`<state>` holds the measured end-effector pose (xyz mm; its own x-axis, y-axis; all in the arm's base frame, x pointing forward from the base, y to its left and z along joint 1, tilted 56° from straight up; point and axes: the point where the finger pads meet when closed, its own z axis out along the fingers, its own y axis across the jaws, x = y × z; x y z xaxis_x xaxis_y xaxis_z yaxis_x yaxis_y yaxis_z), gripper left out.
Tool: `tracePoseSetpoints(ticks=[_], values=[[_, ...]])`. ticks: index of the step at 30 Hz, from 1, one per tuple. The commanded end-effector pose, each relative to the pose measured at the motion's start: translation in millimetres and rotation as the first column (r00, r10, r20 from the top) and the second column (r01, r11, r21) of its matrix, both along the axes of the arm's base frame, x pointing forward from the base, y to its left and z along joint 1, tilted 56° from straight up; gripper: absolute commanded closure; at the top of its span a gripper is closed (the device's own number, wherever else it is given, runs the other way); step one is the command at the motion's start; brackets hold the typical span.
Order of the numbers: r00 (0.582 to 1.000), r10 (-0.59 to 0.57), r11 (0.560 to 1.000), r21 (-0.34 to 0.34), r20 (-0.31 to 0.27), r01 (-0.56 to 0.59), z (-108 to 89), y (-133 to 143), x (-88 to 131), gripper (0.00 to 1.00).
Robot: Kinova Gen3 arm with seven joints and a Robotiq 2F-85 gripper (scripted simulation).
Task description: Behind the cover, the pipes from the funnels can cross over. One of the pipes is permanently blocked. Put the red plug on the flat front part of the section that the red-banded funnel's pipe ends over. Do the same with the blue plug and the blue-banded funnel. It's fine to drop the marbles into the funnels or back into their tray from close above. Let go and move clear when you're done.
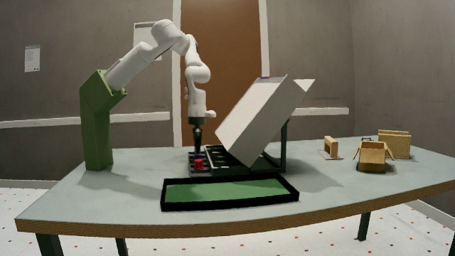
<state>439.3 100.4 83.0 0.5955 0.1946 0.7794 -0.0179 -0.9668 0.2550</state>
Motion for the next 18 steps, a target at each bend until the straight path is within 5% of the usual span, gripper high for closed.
tracePoseSetpoints(ticks=[1,18], values=[[1.0,0.0,1.0,0.0,0.0,0.0,1.6,1,-2,0.35],[1.0,0.0,1.0,0.0,0.0,0.0,12.5,3,-19,0.35]])
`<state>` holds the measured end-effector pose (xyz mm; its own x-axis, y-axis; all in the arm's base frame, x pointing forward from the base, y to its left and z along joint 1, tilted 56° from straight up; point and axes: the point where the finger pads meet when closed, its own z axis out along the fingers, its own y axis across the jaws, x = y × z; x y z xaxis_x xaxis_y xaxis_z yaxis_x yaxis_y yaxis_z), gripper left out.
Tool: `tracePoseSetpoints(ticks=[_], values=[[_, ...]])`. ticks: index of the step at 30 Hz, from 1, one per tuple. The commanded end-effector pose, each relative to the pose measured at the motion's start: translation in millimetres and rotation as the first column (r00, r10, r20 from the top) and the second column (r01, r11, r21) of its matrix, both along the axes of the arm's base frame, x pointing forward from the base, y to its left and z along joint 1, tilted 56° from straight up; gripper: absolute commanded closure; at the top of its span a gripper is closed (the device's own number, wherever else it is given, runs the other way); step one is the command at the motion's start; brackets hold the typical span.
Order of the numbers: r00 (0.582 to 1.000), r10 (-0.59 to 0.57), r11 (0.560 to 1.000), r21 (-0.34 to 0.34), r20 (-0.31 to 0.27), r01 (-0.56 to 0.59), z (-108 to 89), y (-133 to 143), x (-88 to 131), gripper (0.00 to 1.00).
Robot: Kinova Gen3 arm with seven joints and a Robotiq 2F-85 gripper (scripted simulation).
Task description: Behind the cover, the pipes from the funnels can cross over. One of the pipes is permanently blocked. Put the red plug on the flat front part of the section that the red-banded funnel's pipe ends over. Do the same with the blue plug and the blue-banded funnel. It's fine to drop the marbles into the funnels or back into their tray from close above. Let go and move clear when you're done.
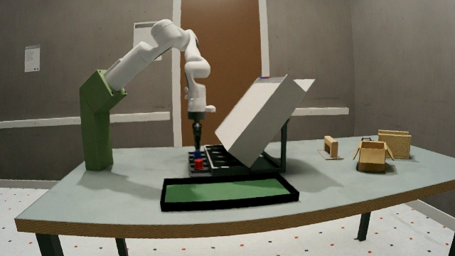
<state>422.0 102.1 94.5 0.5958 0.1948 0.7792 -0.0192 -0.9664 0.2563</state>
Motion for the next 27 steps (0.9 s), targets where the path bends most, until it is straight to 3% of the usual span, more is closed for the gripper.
tracePoseSetpoints(ticks=[1,10,11,27], values=[[1.0,0.001,1.0,0.001,0.0,-0.001,1.1,1,-1,0.35],[1.0,0.001,1.0,0.001,0.0,-0.001,1.1,1,-1,0.35],[1.0,0.001,1.0,0.001,0.0,-0.001,12.7,4,-17,0.35],[1.0,0.001,1.0,0.001,0.0,-0.001,12.7,4,-17,0.35]])
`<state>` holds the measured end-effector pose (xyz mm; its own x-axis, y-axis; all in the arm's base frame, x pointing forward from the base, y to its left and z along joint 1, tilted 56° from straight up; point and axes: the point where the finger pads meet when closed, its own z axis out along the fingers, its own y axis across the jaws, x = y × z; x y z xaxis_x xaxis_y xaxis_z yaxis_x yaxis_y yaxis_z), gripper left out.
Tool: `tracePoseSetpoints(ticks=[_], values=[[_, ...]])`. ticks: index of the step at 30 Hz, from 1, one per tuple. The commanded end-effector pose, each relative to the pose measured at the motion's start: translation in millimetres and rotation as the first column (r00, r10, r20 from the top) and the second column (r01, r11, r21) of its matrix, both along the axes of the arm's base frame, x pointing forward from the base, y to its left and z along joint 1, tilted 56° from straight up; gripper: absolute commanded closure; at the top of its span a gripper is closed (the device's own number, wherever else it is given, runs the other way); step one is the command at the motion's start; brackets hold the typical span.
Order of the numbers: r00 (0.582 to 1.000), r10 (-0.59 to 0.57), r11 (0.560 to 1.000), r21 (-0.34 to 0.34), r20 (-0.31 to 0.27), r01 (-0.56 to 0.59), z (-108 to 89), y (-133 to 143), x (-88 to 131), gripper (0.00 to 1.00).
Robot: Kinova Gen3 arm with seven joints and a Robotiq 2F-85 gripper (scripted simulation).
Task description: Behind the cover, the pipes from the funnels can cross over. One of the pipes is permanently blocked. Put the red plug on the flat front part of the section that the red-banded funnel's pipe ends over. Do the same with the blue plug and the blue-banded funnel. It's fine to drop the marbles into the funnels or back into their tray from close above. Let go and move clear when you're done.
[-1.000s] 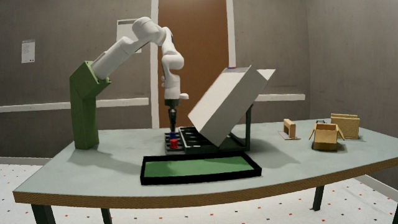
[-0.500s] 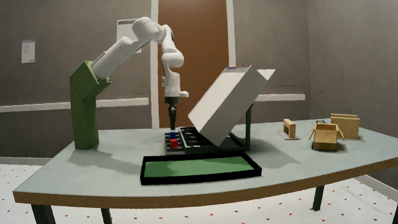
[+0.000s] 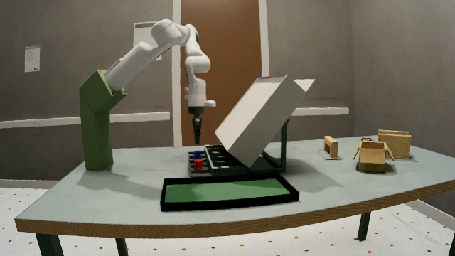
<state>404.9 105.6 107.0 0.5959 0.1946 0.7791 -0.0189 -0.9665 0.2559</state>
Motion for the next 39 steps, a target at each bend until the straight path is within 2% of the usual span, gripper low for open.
tracePoseSetpoints(ticks=[1,17,18,34,35,39], values=[[1.0,0.0,1.0,0.0,0.0,0.0,10.9,4,-17,0.35],[1.0,0.0,1.0,0.0,0.0,0.0,10.9,4,-17,0.35],[1.0,-0.017,1.0,-0.01,-0.009,0.017,38.0,10,-56,0.35],[1.0,-0.017,1.0,-0.01,-0.009,0.017,38.0,10,-56,0.35],[0.999,0.031,0.999,0.018,0.021,-0.031,37.9,10,-56,0.35],[0.999,0.031,0.999,0.018,0.021,-0.031,37.9,10,-56,0.35]])
